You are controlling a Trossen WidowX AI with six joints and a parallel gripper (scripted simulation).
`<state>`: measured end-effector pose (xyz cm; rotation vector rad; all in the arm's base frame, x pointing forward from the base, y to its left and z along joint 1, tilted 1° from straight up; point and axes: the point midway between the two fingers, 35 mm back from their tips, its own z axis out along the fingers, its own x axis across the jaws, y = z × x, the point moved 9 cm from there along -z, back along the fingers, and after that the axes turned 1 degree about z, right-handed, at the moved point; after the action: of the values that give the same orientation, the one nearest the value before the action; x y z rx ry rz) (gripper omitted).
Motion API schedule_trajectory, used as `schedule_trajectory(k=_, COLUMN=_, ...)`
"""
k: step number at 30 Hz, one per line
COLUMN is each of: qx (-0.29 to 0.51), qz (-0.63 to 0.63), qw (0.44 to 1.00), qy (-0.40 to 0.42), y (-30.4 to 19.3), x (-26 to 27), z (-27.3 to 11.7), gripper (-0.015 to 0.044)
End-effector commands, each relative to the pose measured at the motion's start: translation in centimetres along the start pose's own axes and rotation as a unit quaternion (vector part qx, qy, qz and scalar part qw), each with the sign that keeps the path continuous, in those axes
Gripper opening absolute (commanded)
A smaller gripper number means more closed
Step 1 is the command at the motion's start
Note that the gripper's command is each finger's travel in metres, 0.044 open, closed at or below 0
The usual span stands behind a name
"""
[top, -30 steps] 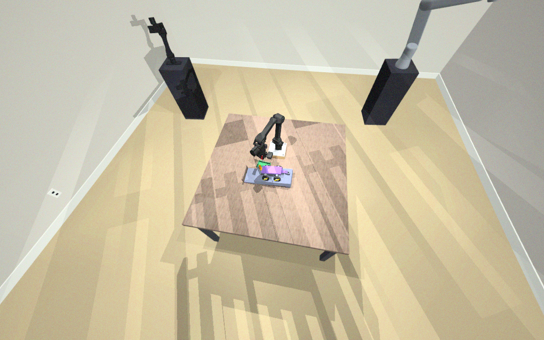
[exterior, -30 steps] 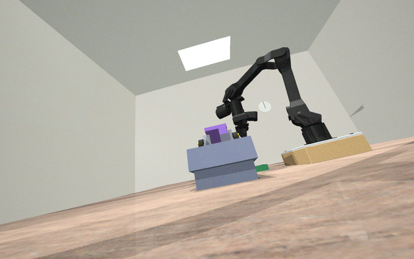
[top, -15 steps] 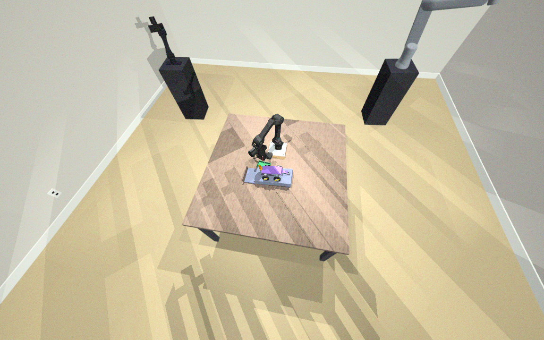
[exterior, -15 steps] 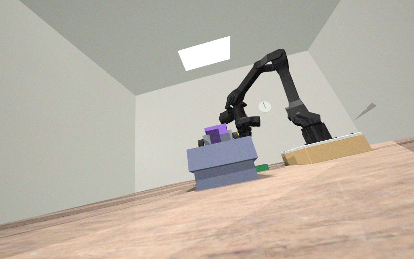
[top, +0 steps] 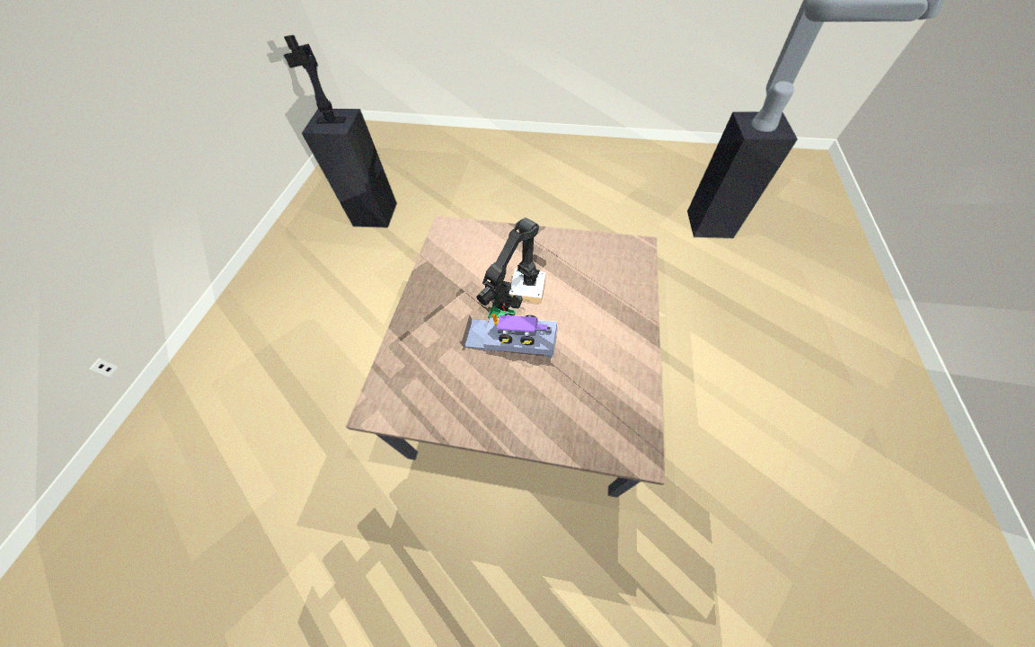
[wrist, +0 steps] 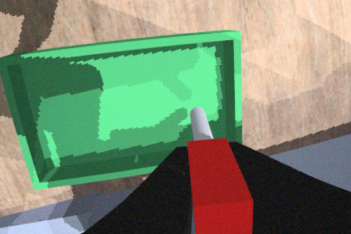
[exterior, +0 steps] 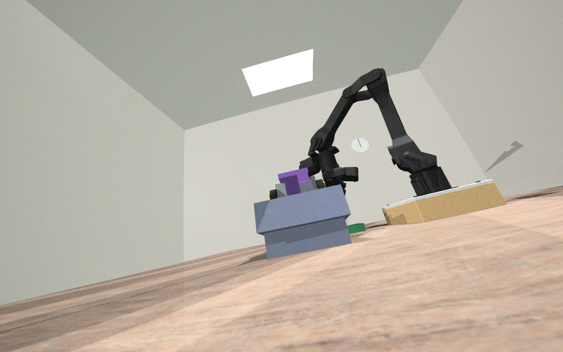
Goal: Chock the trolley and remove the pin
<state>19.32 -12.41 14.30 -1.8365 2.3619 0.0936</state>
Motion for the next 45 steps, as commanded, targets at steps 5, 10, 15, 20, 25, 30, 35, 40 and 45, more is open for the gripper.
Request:
schedule_trajectory(k=5, qx=-0.004, qz=0.003, qw=1.000, qy=-0.005, y=0.4, x=-0.5, z=1.3, gripper=0.0026)
schedule_trajectory(k=10, qx=-0.004, qz=0.003, qw=1.000, qy=-0.005, y=0.3, x=-0.2, z=1.2, gripper=0.0157)
schedule_trajectory(k=15, qx=-0.004, qz=0.003, qw=1.000, qy=-0.005, y=0.2, x=0.2, z=1.2, gripper=0.0190)
schedule_trajectory(k=20, qx=-0.004, qz=0.003, qw=1.000, qy=-0.005, y=0.3, x=0.6, z=1.3, gripper=0.0190)
schedule_trajectory(k=25, qx=-0.004, qz=0.003, qw=1.000, qy=-0.004, y=0.4, x=1.0, z=1.4, gripper=0.0190)
schedule_trajectory(k=30, qx=-0.004, qz=0.003, qw=1.000, qy=-0.004, y=0.4, x=1.3, z=1.5, gripper=0.0190)
schedule_trajectory(k=35, qx=-0.004, qz=0.003, qw=1.000, qy=-0.004, y=0.4, x=1.6, z=1.6, gripper=0.0190)
schedule_trajectory(k=40, qx=-0.004, qz=0.003, qw=1.000, qy=-0.004, y=0.4, x=1.9, z=1.7, gripper=0.0190)
schedule_trajectory(k=45, qx=-0.004, qz=0.003, qw=1.000, qy=-0.004, y=0.5, x=2.2, z=1.8, gripper=0.0190)
